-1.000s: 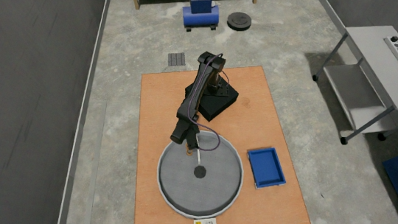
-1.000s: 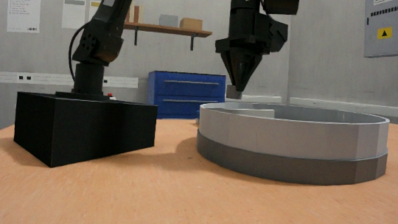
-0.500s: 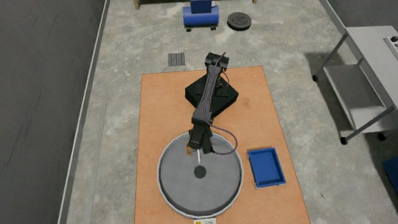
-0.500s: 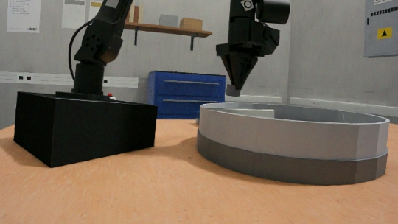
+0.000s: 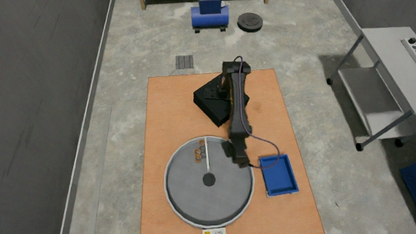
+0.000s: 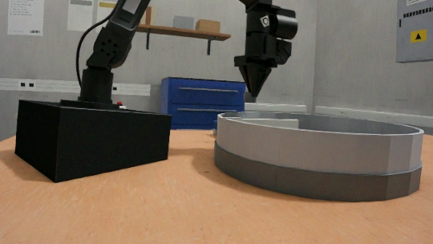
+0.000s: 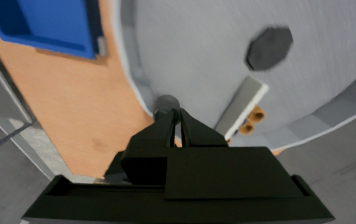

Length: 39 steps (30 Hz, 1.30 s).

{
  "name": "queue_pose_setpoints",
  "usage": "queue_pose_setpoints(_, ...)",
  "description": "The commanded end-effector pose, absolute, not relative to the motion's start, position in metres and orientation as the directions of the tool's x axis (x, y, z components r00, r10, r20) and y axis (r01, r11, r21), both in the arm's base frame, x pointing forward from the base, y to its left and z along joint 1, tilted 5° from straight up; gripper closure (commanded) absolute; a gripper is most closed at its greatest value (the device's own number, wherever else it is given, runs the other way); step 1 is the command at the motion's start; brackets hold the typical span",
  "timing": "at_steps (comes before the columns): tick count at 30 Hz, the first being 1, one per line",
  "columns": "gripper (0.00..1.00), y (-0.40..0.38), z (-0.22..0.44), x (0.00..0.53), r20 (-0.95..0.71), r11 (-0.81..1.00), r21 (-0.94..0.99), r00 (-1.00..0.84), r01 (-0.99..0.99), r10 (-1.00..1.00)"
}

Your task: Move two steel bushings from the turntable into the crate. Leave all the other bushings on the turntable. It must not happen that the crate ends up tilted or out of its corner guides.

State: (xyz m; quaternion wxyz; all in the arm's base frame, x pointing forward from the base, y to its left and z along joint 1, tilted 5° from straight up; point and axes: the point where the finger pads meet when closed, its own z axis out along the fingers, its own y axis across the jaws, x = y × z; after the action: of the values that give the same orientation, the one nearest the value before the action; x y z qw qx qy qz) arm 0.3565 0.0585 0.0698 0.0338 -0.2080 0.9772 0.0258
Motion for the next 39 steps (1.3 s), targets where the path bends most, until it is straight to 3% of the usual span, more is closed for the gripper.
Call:
queue_pose_setpoints(1, 1.0, 0.069, 0.077, 0.367, -0.074, 0.938, 0.025, -0.937, -0.345, -0.342)
queue_pose_setpoints(16, 1.0, 0.194, 0.085, 0.399, -0.078, 0.938, 0.025, -0.937, -0.345, -0.342)
queue_pose_setpoints(39, 1.0, 0.263, 0.09, 0.416, -0.08, 0.938, 0.025, -0.936, -0.345, -0.342)
